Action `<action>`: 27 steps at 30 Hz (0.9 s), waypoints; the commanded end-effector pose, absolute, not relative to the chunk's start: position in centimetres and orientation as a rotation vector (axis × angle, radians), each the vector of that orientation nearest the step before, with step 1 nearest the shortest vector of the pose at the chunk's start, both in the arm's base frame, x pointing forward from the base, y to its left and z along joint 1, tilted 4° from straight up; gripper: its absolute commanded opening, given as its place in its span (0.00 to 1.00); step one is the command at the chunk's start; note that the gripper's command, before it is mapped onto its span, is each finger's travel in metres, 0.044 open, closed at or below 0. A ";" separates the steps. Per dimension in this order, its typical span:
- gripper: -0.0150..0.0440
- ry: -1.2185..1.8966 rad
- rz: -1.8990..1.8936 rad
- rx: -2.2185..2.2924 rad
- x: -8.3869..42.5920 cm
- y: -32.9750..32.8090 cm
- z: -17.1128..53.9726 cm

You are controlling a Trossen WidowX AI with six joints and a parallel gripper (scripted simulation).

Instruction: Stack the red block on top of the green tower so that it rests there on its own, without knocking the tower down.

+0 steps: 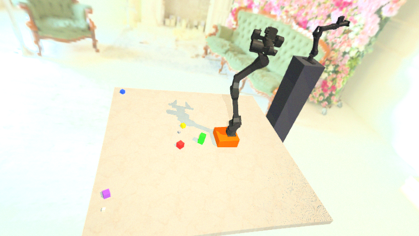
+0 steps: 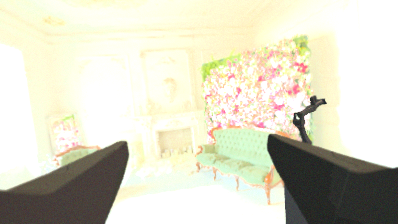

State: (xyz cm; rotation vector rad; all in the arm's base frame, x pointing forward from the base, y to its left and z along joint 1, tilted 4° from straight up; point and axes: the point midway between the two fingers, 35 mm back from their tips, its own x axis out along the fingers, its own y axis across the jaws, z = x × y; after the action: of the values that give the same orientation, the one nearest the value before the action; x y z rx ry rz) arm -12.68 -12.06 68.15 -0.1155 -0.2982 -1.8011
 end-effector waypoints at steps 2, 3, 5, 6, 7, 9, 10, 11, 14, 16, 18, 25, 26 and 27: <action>1.00 -0.309 -1.819 -0.122 -13.2 -11.7 68.2; 1.00 -0.323 -1.843 -0.131 -13.9 -11.3 68.2; 1.00 -0.356 -1.900 -0.152 -15.6 -10.2 68.3; 1.00 -0.372 -1.929 -0.163 -16.4 -9.6 68.3; 1.00 -0.389 -1.959 -0.174 -17.2 -8.9 68.3; 1.00 -0.420 -2.020 -0.198 -18.7 -7.5 68.2; 1.00 -0.436 -2.051 -0.210 -19.4 -6.7 68.1; 1.00 -0.449 -2.084 -0.223 -20.2 -5.9 68.1; 1.00 -0.486 -2.185 -0.262 -22.2 -3.2 67.8; 1.00 -0.510 -2.254 -0.289 -23.4 -1.3 67.5; 1.00 -0.533 -2.325 -0.316 -24.4 0.8 67.2; 1.00 -0.580 -2.569 -0.497 -26.0 7.8 66.8; 1.00 -0.589 -2.608 -0.513 -26.2 9.1 66.6; 1.00 -0.599 -2.648 -0.524 -26.4 10.3 66.3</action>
State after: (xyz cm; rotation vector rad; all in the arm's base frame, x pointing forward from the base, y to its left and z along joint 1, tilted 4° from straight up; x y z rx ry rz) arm -25.82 7.11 66.90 -0.4723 -0.5763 -2.5457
